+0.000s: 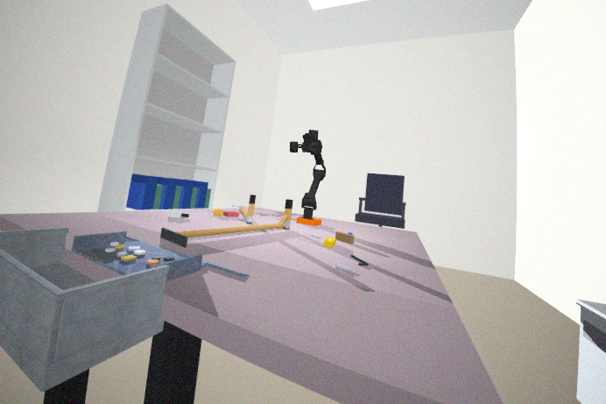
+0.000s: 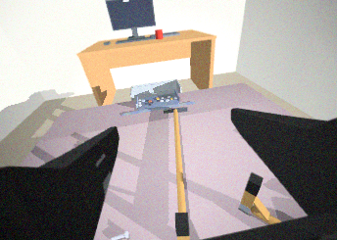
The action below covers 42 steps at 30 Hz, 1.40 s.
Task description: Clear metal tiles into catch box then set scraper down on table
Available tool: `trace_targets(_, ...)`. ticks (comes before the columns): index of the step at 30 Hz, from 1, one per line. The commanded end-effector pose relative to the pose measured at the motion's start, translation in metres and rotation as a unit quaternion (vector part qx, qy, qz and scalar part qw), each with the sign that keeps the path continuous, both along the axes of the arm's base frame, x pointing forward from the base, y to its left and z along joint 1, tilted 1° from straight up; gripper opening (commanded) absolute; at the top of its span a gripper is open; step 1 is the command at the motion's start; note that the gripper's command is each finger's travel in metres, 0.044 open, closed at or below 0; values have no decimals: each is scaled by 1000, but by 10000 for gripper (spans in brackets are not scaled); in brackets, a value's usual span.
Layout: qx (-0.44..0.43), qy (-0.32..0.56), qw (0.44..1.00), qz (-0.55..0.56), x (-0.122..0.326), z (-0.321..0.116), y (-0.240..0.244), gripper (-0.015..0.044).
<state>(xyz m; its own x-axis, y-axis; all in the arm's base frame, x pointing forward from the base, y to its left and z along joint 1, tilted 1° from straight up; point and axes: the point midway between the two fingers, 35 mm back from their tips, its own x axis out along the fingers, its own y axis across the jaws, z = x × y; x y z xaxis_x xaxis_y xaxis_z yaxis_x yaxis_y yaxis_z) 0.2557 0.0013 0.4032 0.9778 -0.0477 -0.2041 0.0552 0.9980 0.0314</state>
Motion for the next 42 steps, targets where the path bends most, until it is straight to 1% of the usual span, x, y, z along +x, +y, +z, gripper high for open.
trace_targets(1, -4, -12, 1000, 0, -10, -1, 0, 440)
trace_targets(8, -4, -29, 1000, 2, -24, -3, 0, 440)
trace_targets(42, -5, -26, 1000, 3, -20, -2, 0, 440)
